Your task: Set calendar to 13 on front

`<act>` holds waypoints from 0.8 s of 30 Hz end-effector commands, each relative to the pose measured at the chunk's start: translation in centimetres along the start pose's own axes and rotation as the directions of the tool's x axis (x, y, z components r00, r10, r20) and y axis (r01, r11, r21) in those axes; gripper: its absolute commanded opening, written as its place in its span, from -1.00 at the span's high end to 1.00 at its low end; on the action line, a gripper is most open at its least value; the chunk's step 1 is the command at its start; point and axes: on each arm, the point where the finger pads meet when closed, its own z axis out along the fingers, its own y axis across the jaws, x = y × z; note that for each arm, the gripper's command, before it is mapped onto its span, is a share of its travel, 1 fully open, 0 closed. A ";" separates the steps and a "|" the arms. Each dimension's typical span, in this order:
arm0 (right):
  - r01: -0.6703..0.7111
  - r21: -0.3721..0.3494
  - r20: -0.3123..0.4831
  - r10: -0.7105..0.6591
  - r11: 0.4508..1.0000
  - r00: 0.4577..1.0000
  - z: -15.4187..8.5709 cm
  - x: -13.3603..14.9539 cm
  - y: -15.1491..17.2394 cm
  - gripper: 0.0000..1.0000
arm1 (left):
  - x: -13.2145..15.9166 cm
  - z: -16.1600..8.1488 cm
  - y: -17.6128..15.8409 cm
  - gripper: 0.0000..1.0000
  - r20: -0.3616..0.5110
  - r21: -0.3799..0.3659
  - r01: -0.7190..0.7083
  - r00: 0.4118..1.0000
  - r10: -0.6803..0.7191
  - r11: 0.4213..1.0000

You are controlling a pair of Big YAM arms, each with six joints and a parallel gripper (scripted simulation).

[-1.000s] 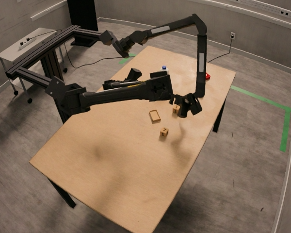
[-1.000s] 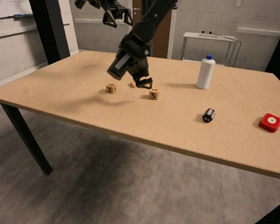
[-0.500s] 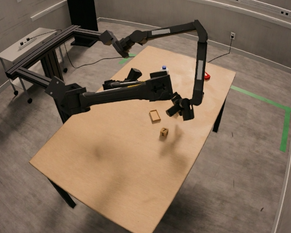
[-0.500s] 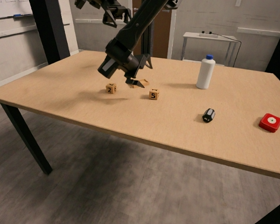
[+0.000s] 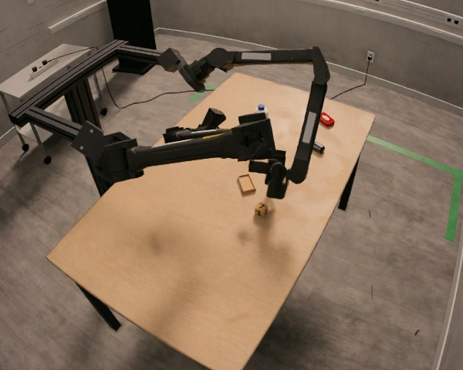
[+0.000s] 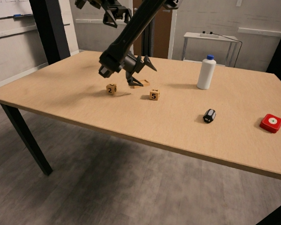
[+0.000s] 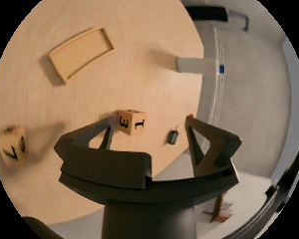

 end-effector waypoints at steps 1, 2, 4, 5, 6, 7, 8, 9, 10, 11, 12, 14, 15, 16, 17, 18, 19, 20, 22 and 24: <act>-0.010 0.015 0.016 0.009 1.000 1.000 0.0 -0.6 -0.4 -1.00 | -0.6 -0.7 0.7 -1.00 -0.057 0.020 -0.267 0.962 0.268 0.963; -0.010 0.015 0.016 0.009 1.000 1.000 0.0 -0.6 -0.4 -1.00 | -0.6 -0.7 0.9 -1.00 -0.073 0.033 -0.316 0.945 0.318 0.948; -0.010 0.015 0.016 0.009 1.000 1.000 0.0 -0.6 -0.4 -1.00 | -0.8 -0.3 1.1 -1.00 -0.095 0.063 -0.415 0.903 0.419 0.908; -0.010 0.015 0.016 0.009 1.000 1.000 0.0 -0.6 -0.4 -1.00 | -0.8 -0.1 1.2 -1.00 -0.104 0.078 -0.461 0.878 0.467 0.884; -0.010 0.015 0.016 0.009 1.000 1.000 0.0 -0.6 -0.4 -1.00 | -0.9 0.1 1.3 -1.00 -0.110 0.090 -0.490 0.860 0.498 0.867; -0.010 0.015 0.016 0.009 1.000 1.000 0.0 -0.6 -0.4 -1.00 | -0.9 0.2 1.4 -1.00 -0.117 0.098 -0.510 0.847 0.519 0.855; -0.010 0.015 0.016 0.009 1.000 1.000 0.0 -0.6 -0.4 -1.00 | -0.9 0.1 1.5 -1.00 -0.126 0.104 -0.524 0.836 0.534 0.845; -0.010 0.015 0.016 0.009 1.000 1.000 0.0 -0.6 -0.4 -1.00 | -0.9 0.0 1.7 -1.00 -0.137 0.110 -0.537 0.825 0.548 0.836; -0.010 0.015 0.016 0.009 1.000 1.000 0.0 -0.6 -0.4 -1.00 | -0.9 0.0 1.8 -1.00 -0.143 0.109 -0.525 0.832 0.536 0.844; -0.010 0.015 0.016 0.009 1.000 1.000 0.0 -0.6 -0.4 -1.00 | -0.8 0.0 1.8 -1.00 -0.146 0.109 -0.519 0.835 0.530 0.848; -0.010 0.015 0.016 0.009 1.000 1.000 0.0 -0.6 -0.4 -1.00 | -0.3 -0.2 1.5 -1.00 -0.149 0.105 -0.504 0.844 0.515 0.857; -0.010 0.015 0.016 0.009 1.000 1.000 0.0 -0.6 -0.4 -1.00 | -0.1 -0.3 1.4 -1.00 -0.150 0.102 -0.499 0.847 0.510 0.860; -0.010 0.015 0.016 0.009 1.000 1.000 0.0 -0.6 -0.4 -1.00 | -0.1 -0.3 1.4 -1.00 -0.150 0.102 -0.499 0.847 0.510 0.860; -0.010 0.015 0.016 0.009 1.000 1.000 0.0 -0.6 -0.4 -1.00 | -0.2 -0.3 1.4 -1.00 -0.148 0.102 -0.500 0.847 0.510 0.860; -0.010 0.015 0.016 0.009 1.000 1.000 0.0 -0.6 -0.4 -1.00 | -0.2 -0.3 1.4 -1.00 -0.148 0.102 -0.500 0.847 0.510 0.860; -0.010 0.015 0.016 0.009 1.000 1.000 0.0 -0.6 -0.4 -1.00 | -0.2 -0.3 1.4 -1.00 -0.148 0.102 -0.500 0.847 0.510 0.860; -0.010 0.015 0.016 0.009 1.000 1.000 0.0 -0.6 -0.4 -1.00 | -0.2 -0.3 1.4 -1.00 -0.148 0.102 -0.500 0.847 0.510 0.860; -0.010 0.015 0.016 0.009 1.000 1.000 0.0 -0.6 -0.4 -1.00 | -0.2 -0.3 1.4 -1.00 -0.148 0.102 -0.500 0.847 0.510 0.860; -0.010 0.015 0.016 0.009 1.000 1.000 0.0 -0.6 -0.4 -1.00 | -0.2 0.0 1.4 -1.00 -0.143 0.102 -0.493 0.852 0.503 0.864; -0.010 0.015 0.016 0.009 1.000 1.000 0.0 -0.6 -0.4 -1.00 | -0.2 0.0 1.4 -1.00 -0.143 0.102 -0.493 0.852 0.503 0.864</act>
